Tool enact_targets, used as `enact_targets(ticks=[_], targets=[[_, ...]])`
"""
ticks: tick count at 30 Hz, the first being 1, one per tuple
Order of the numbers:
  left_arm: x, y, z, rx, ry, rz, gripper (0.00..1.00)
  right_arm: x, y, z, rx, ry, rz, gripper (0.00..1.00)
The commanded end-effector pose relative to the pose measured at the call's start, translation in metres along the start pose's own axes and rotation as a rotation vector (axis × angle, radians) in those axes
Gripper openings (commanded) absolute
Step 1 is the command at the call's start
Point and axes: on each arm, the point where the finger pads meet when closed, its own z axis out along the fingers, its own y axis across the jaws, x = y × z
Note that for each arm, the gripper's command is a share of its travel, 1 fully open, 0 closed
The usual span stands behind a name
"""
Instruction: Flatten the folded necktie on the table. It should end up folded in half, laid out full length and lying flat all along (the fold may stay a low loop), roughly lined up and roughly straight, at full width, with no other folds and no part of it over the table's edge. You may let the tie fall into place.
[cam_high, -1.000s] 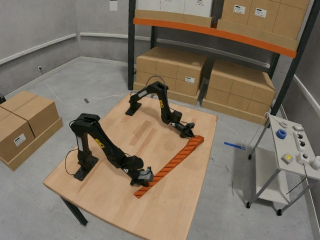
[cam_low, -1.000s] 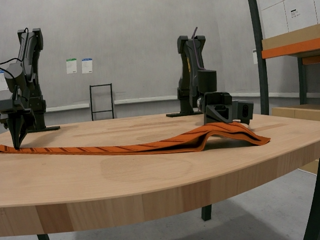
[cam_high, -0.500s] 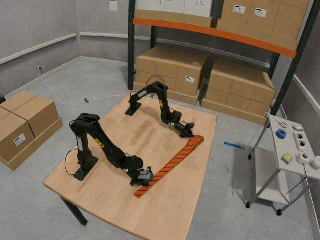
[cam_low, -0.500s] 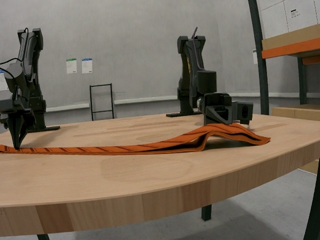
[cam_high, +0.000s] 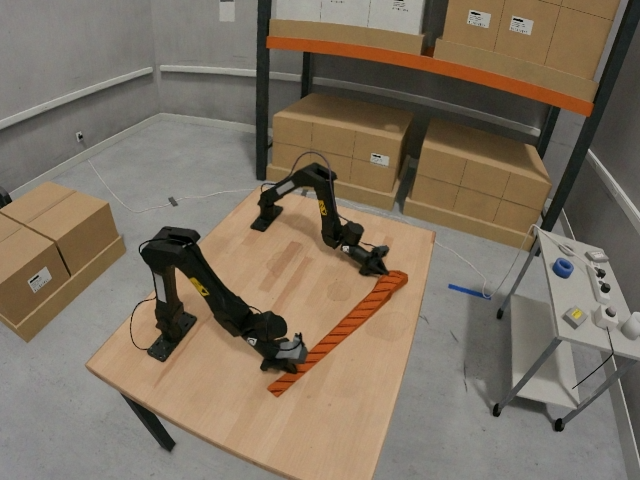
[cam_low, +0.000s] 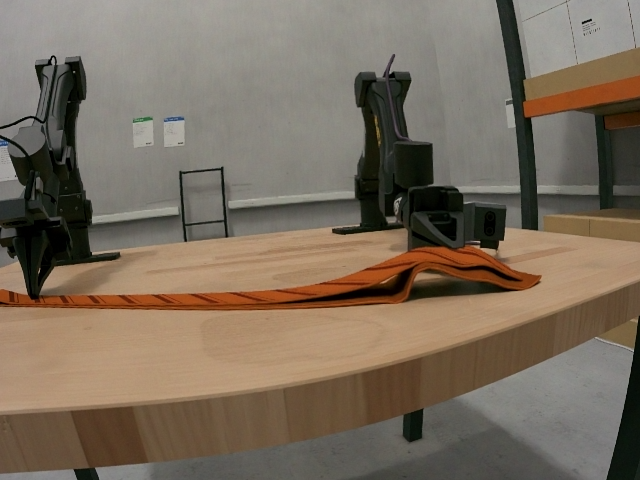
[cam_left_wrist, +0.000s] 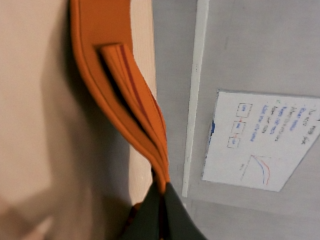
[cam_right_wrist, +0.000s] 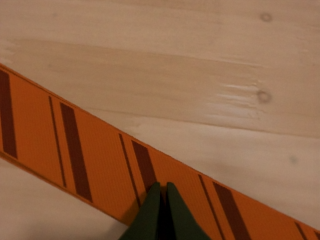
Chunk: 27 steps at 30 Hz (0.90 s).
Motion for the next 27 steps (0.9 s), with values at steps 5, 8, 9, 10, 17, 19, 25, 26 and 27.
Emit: enact_targets(ticks=[5, 8, 9, 10, 17, 19, 25, 26, 27], targets=[[-0.0053, 0.0023, -0.0041, -0.015, -0.004, 0.011, 0.02, 0.0063, -0.0021, 0.0027, -0.002, 0.013, -0.004, 0.04], [-0.0053, 0.0023, -0.0041, -0.015, -0.004, 0.011, 0.02, 0.0063, -0.0021, 0.0027, -0.002, 0.013, -0.004, 0.04], [-0.0053, 0.0022, -0.0042, -0.015, -0.004, 0.011, 0.02, 0.0063, -0.0021, 0.0027, -0.002, 0.013, -0.004, 0.04], [-0.0053, 0.0021, -0.0042, -0.015, -0.004, 0.011, 0.02, 0.0063, -0.0021, 0.0027, -0.002, 0.013, -0.004, 0.04], [-0.0052, -0.0006, -0.0047, -0.015, -0.004, 0.011, 0.02, 0.0063, -0.0021, 0.0027, -0.002, 0.013, -0.004, 0.04], [-0.0052, -0.0013, -0.0049, -0.015, -0.004, 0.011, 0.02, 0.0063, -0.0021, 0.0027, -0.002, 0.013, -0.004, 0.04], [-0.0052, -0.0021, -0.005, -0.015, -0.004, 0.011, 0.02, 0.0063, -0.0021, 0.0027, -0.002, 0.013, -0.004, 0.04], [-0.0052, -0.0021, -0.005, -0.015, -0.004, 0.011, 0.02, 0.0063, -0.0021, 0.0027, -0.002, 0.013, -0.004, 0.04], [-0.0052, -0.0021, -0.005, -0.015, -0.004, 0.011, 0.02, 0.0063, -0.0021, 0.0027, -0.002, 0.013, -0.004, 0.04]])
